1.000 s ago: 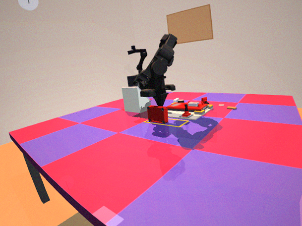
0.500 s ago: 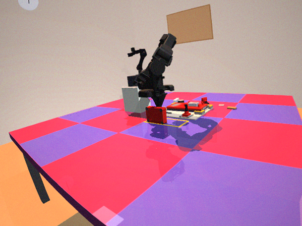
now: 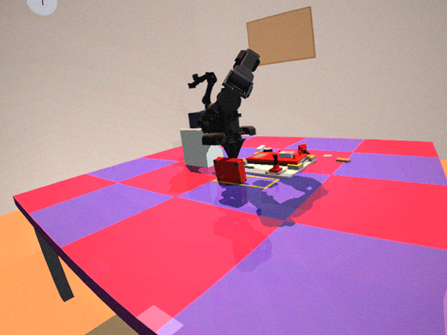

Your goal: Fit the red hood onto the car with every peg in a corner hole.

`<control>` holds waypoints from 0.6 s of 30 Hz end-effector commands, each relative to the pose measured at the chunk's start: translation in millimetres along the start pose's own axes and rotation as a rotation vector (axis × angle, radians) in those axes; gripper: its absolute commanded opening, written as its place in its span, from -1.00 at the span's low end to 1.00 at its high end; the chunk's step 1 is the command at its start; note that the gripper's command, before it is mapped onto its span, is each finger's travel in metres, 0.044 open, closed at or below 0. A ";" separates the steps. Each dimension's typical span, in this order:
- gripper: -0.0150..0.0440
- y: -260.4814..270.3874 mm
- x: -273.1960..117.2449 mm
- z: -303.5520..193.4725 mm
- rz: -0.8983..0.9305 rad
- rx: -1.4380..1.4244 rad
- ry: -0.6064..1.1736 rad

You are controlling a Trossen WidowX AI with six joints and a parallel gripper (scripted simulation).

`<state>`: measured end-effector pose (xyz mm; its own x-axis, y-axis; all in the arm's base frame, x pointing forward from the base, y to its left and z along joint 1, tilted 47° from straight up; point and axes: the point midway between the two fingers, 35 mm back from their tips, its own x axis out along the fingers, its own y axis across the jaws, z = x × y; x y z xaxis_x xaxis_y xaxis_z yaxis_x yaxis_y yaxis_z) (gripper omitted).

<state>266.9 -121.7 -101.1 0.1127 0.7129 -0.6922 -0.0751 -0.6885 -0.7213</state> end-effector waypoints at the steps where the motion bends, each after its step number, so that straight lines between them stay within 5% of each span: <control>1: -0.49 5.4 0.4 -0.1 0.002 -0.004 -0.002; 18: -0.49 18.0 0.7 0.9 0.002 -0.005 -0.002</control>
<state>265.2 -130.7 -111.0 0.1126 0.7126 -0.6925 -0.0747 -0.6889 -0.7210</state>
